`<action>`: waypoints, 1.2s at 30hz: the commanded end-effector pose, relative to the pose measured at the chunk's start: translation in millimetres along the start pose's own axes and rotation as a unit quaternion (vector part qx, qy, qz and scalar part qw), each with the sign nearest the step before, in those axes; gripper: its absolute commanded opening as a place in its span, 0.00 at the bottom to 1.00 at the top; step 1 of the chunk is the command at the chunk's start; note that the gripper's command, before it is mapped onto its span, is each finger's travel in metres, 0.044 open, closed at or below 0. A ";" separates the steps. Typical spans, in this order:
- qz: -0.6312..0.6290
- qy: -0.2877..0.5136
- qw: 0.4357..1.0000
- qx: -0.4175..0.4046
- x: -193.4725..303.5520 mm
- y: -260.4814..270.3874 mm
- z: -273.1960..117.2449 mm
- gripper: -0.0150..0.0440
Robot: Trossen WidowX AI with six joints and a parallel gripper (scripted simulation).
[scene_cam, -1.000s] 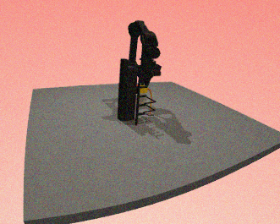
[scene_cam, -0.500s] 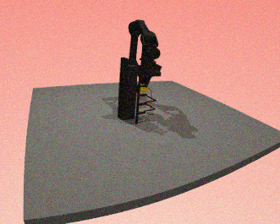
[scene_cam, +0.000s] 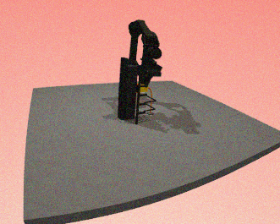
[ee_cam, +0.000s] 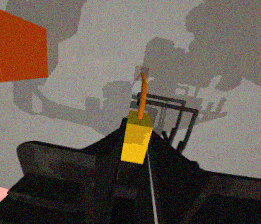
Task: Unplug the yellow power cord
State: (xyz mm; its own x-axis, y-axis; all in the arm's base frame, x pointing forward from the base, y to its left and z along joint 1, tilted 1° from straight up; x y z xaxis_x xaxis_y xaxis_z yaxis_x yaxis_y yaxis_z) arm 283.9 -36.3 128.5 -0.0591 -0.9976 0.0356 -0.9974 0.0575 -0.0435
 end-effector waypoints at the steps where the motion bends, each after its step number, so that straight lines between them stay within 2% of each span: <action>1: -0.004 -0.017 1.000 0.000 -15.2 0.9 -0.8 0.25; 22: -0.005 -0.020 1.000 -0.001 -49.5 7.2 -1.5 0.25; 36: -0.006 -0.020 1.000 -0.002 -41.6 5.9 -1.6 0.88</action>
State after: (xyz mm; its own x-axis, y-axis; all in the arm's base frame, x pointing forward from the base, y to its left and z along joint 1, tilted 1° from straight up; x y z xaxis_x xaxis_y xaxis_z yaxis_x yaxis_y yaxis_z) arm 280.0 3.7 127.6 -0.0491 -0.9988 -0.0014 -0.9981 0.0491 -0.0371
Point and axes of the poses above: the point midway between the two fingers, 35 mm back from their tips, its own z axis out along the fingers, its own y axis across the jaws, x = y × z, the point moved 3 cm from there along -z, back along the fingers, and after that the axes turned 9 degrees about z, right-handed, at the moved point
